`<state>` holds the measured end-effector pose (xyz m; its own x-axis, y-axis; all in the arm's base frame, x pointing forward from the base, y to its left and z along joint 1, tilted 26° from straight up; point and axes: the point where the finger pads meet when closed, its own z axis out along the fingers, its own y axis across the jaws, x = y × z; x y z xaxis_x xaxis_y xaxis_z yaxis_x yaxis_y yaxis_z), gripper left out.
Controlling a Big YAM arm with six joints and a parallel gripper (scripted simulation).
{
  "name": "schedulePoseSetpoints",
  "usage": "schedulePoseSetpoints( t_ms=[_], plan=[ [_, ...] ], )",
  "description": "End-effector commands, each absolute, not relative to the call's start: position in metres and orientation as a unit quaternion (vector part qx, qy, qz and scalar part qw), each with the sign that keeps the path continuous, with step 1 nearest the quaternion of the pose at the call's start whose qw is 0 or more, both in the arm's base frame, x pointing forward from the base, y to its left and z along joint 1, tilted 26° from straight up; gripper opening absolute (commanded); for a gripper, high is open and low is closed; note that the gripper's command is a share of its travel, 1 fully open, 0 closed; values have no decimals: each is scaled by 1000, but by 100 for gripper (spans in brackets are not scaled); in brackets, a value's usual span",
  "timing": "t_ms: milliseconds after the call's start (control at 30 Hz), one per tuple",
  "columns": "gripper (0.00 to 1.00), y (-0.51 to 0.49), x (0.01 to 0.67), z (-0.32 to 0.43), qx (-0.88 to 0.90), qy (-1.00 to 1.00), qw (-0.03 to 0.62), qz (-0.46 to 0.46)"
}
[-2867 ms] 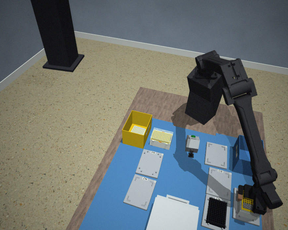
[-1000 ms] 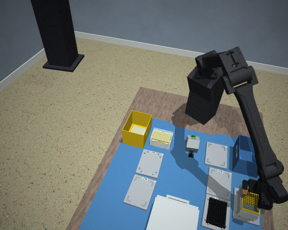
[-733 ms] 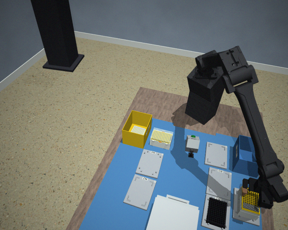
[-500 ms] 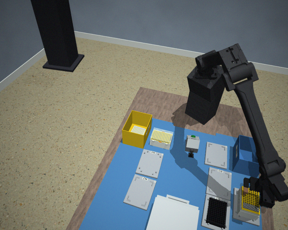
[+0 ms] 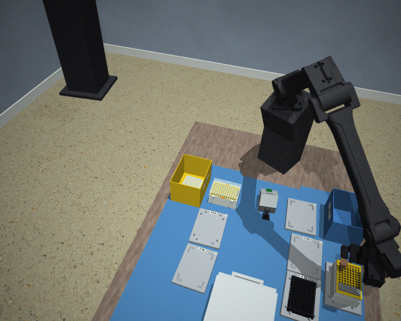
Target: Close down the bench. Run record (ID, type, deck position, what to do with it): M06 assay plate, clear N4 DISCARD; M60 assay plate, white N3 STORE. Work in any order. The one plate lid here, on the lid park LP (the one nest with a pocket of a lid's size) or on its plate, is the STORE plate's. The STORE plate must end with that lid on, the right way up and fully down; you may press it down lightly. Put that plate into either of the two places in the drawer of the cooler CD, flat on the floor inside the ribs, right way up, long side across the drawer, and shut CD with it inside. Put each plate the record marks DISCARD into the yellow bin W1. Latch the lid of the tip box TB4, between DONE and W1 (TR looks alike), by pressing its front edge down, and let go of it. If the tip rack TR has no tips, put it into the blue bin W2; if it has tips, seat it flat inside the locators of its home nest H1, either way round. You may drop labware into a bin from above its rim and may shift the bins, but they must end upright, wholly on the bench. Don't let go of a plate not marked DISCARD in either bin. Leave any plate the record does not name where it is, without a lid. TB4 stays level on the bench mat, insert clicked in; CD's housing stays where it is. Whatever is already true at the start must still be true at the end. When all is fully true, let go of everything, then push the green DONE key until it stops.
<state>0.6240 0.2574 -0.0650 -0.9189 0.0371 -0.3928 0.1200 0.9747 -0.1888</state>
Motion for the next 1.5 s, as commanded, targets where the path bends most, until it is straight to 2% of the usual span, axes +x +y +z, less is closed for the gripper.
schedulePoseSetpoints(
  t_ms=[0,133,167,267,633,700,733,900,1467],
  plan=[
    [100,274,618,-37,39,972,210,-97],
    [100,275,617,-35,39,972,210,-97],
    [100,263,612,-64,41,975,190,-111],
    [100,273,616,-31,41,972,209,-98],
    [100,274,611,-17,43,972,210,-98],
    [100,274,611,-17,43,972,210,-98],
    [100,270,604,-46,39,975,190,-110],
    [100,281,606,-10,39,972,210,-97],
    [100,271,606,-26,44,973,199,-104]
  ],
)
